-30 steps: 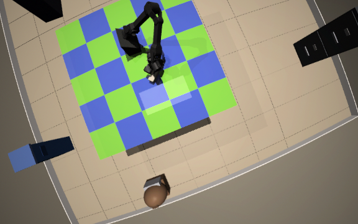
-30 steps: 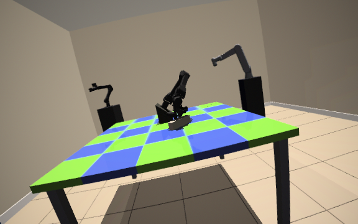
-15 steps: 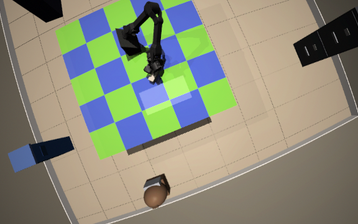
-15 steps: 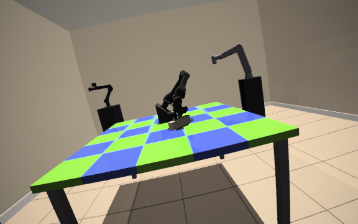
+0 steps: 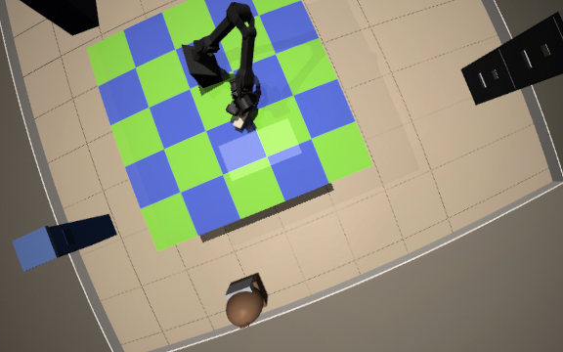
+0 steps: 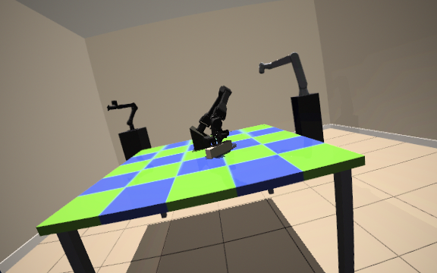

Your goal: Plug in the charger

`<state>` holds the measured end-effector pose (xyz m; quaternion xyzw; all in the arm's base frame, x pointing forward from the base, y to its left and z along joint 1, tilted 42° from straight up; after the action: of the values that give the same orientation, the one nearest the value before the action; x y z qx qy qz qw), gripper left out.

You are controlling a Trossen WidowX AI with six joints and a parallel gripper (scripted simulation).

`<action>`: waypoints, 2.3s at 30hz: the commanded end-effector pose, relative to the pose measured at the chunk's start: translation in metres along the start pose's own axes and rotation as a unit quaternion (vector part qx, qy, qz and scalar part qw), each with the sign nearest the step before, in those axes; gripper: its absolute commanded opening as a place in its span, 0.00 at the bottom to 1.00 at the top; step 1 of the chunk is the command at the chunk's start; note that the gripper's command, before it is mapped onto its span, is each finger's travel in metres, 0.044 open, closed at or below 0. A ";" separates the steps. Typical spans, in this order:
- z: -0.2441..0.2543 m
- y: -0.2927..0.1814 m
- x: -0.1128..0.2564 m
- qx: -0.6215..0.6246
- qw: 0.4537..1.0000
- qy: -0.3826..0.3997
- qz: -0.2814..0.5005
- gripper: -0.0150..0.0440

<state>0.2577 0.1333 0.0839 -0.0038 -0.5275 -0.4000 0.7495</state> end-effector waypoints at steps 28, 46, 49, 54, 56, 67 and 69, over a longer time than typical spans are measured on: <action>0.000 -0.001 0.000 0.002 1.000 0.000 -0.002 1.00; 0.000 -0.007 -0.001 0.008 1.000 0.000 -0.011 1.00; 0.000 -0.008 -0.001 0.009 1.000 0.000 -0.012 1.00; 0.000 -0.010 -0.001 0.011 1.000 0.000 -0.015 1.00; 0.000 -0.011 -0.001 0.012 1.000 0.000 -0.016 1.00; 0.000 -0.017 -0.002 0.014 1.000 0.000 -0.019 1.00; -0.001 -0.019 -0.002 0.014 1.000 0.000 -0.018 1.00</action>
<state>0.2492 0.1233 0.0754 0.0135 -0.5332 -0.4058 0.7422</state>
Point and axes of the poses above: the point midway between the two fingers, 35 mm back from their tips, its own x axis back along the fingers, its own z axis across the jaws, y = z × x, the point moved 6 cm from there along x, back along the fingers, and after that the axes turned 3 degrees about x, right-handed, at the moved point
